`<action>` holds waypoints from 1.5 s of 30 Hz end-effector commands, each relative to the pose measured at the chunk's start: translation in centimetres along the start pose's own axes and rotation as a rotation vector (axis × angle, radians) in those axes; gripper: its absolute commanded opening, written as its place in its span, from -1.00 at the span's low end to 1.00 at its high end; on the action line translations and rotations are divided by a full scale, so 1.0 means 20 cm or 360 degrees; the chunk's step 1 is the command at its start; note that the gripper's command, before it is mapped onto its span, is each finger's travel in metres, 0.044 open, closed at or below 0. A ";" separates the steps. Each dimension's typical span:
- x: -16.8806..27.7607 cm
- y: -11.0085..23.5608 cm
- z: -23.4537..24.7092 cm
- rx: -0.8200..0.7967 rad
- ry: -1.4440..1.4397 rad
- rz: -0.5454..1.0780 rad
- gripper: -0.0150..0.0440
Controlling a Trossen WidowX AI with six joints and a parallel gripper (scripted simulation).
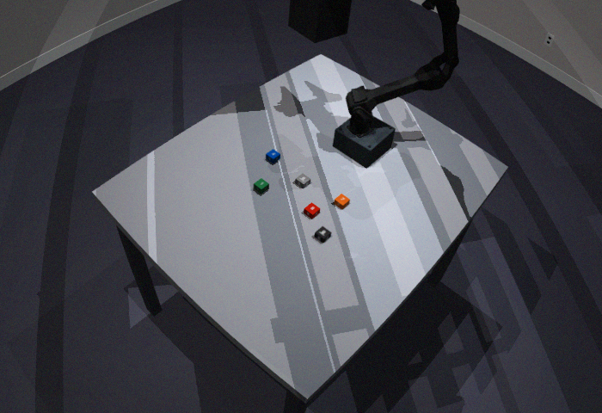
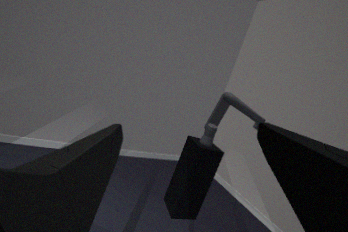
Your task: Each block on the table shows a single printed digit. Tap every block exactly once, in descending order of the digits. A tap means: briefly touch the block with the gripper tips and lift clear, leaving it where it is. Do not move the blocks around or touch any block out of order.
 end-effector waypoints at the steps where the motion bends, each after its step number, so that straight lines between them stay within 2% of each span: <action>1: -0.01 -0.01 0.03 -0.0017 0.0015 -0.0004 0.86; 4: -0.08 -0.10 0.35 -0.0242 0.0203 -0.0043 0.86; 8: -0.10 -0.14 0.59 -0.0414 0.0340 -0.0056 0.86; 14: -0.04 -0.19 1.13 -0.0837 0.0636 -0.0033 0.86; 20: 0.14 -0.15 1.63 -0.1292 0.0917 0.0076 0.86; 27: 0.50 0.01 2.10 -0.1841 0.1231 0.0341 0.86; 33: 0.90 0.23 2.36 -0.2306 0.1493 0.0735 0.86; 39: 1.34 0.51 2.44 -0.2706 0.1746 0.1358 0.86; 41: 1.40 0.55 2.43 -0.2743 0.1775 0.1449 0.86; 45: 1.40 0.55 2.43 -0.2743 0.1775 0.1449 0.86</action>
Point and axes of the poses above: the point midway between the two fingers, 35 mm back from their tips, its own y axis back along the fingers, its own z axis across the jaws, x = y × z, the point moved 5 cm from there along y, back along the fingers, and after that the axes turned 7 degrees about -y, right-handed, at the moved point
